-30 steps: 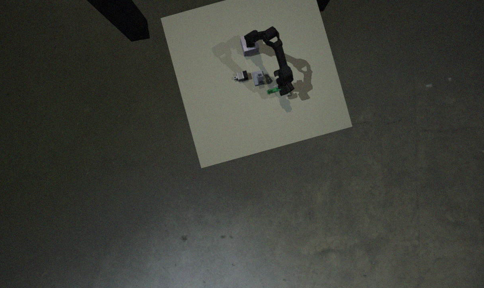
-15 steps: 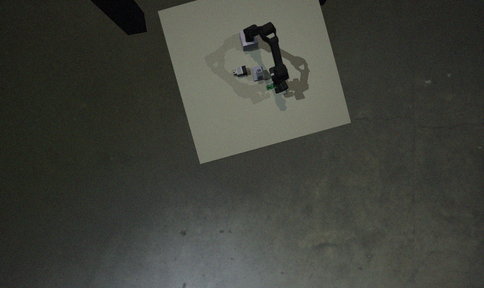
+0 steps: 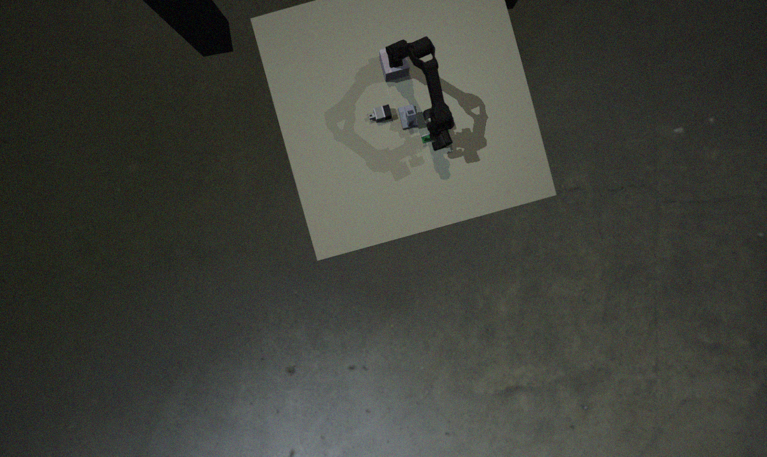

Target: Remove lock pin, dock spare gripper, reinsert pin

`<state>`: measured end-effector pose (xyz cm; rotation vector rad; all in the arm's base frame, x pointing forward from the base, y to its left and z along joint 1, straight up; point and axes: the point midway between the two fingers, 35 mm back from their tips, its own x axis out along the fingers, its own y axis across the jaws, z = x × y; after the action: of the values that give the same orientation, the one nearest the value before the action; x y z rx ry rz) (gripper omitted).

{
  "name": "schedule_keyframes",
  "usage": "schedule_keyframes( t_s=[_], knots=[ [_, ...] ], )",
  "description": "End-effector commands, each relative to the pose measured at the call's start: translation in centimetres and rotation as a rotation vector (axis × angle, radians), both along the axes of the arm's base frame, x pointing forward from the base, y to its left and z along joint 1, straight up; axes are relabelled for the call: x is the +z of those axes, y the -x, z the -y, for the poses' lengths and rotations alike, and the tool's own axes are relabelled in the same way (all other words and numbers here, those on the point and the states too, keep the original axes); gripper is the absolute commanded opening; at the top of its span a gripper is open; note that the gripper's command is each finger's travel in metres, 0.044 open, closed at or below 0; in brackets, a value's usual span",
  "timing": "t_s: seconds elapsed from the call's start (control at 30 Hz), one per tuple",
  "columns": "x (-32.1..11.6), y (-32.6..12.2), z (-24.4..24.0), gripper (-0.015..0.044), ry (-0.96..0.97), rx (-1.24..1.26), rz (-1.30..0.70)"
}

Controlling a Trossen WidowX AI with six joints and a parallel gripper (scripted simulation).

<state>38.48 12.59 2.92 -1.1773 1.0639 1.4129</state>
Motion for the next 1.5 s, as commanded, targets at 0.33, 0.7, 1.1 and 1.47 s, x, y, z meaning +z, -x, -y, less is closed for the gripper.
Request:
schedule_keyframes(
  t_s=[0.33,0.7,1.1,1.47],
  knots=[
    [-1.7,0.0,0.1,0.0000,-0.001,0.002,0.004],
    [-3.1,-0.1,0.1,0.0000,-0.005,0.000,0.018],
    [-3.9,0.0,0.1,0.0000,-0.006,0.000,0.024],
    [-4.2,0.0,0.1,0.0000,-0.007,0.002,0.027]
  ],
)
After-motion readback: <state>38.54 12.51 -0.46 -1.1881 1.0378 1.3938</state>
